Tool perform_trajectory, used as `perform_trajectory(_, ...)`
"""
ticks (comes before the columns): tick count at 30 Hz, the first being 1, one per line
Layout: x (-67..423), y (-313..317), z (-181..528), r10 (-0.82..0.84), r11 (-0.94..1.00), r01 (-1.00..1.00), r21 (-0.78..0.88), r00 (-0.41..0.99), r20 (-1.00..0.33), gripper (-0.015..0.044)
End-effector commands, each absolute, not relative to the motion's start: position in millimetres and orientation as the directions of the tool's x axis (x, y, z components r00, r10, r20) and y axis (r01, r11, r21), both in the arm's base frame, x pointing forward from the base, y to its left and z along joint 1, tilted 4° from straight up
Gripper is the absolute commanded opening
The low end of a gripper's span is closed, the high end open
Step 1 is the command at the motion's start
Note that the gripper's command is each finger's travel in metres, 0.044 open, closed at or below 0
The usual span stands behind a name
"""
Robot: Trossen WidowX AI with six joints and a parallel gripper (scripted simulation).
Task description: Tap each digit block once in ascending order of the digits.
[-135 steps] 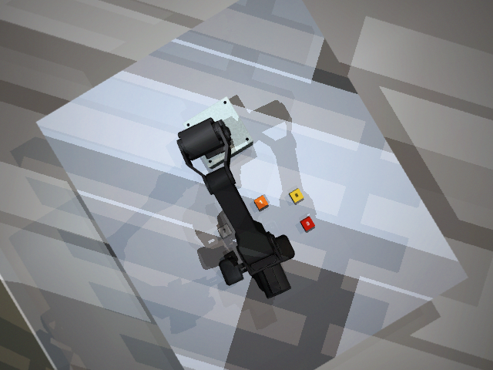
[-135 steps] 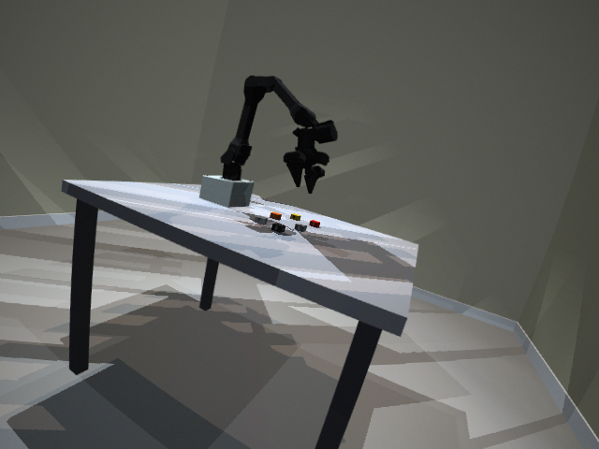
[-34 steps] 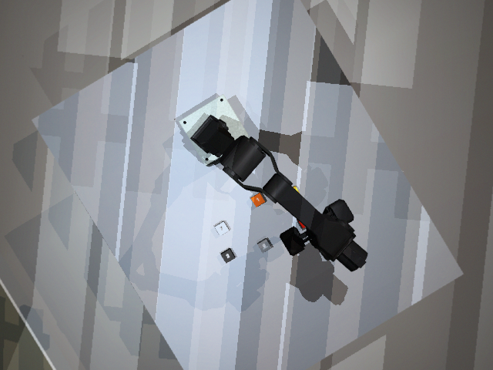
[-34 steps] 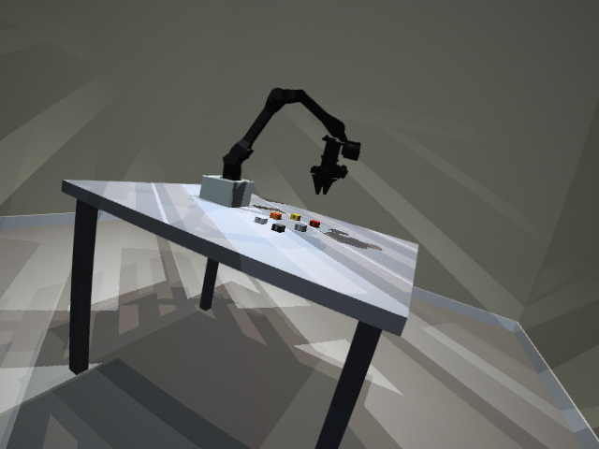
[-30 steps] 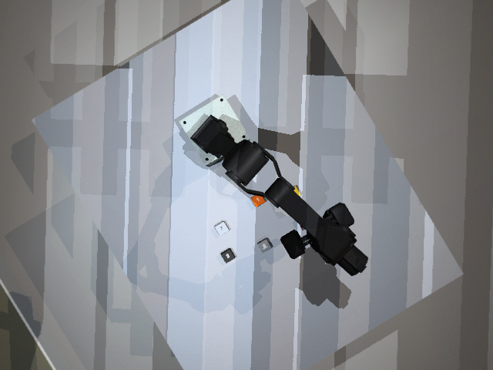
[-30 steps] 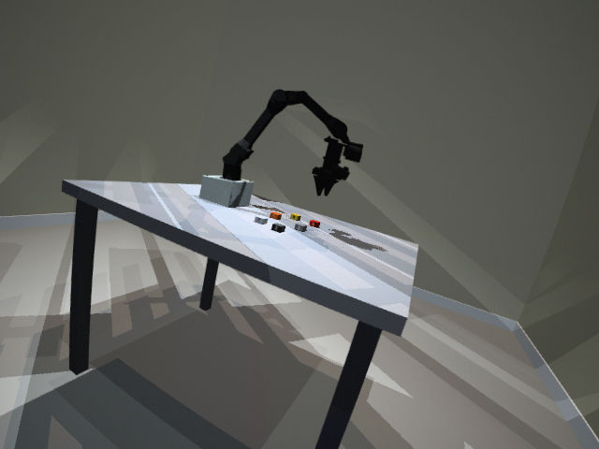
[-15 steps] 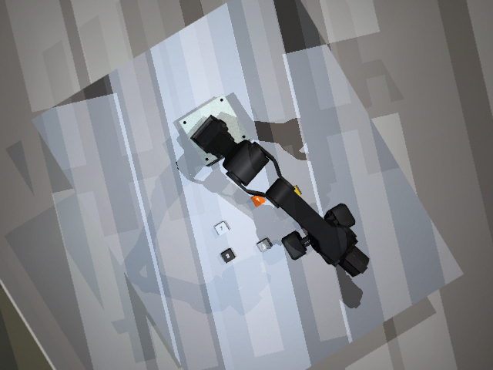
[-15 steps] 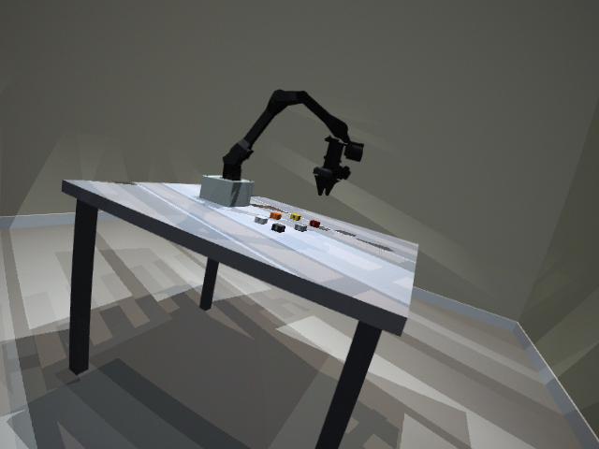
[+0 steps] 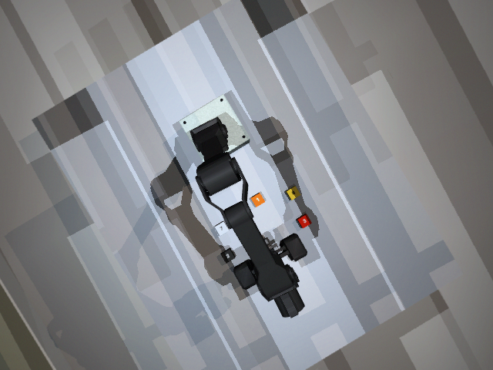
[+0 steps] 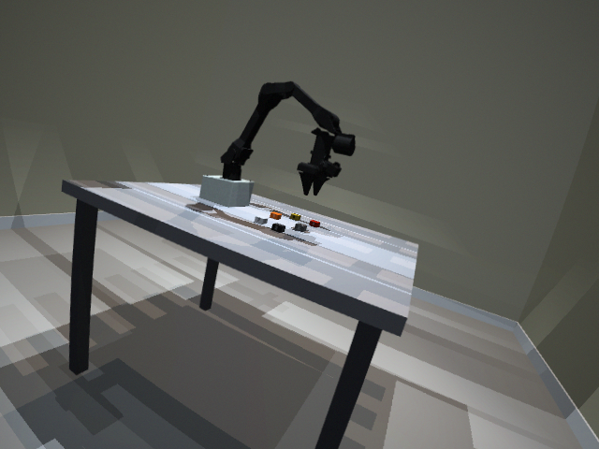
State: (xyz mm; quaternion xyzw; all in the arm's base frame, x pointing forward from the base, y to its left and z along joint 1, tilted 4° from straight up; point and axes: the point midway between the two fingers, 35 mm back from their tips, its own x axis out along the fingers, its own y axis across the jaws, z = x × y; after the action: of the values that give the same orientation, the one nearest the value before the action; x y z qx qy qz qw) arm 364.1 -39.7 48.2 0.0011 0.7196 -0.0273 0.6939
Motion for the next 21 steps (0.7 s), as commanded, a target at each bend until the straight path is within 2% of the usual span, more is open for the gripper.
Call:
perform_trajectory(1, 363, -36, 48, -0.037, 0.999, 0.015, -0.037, -0.036, -0.999, 0.0400)
perform_trajectory(17, 363, -36, 48, -0.037, 0.999, 0.015, -0.037, -0.036, -0.999, 0.0400)
perform_trajectory(21, 358, -77, 50, -0.040, 0.999, 0.015, -0.040, -0.036, -0.999, 0.0400)
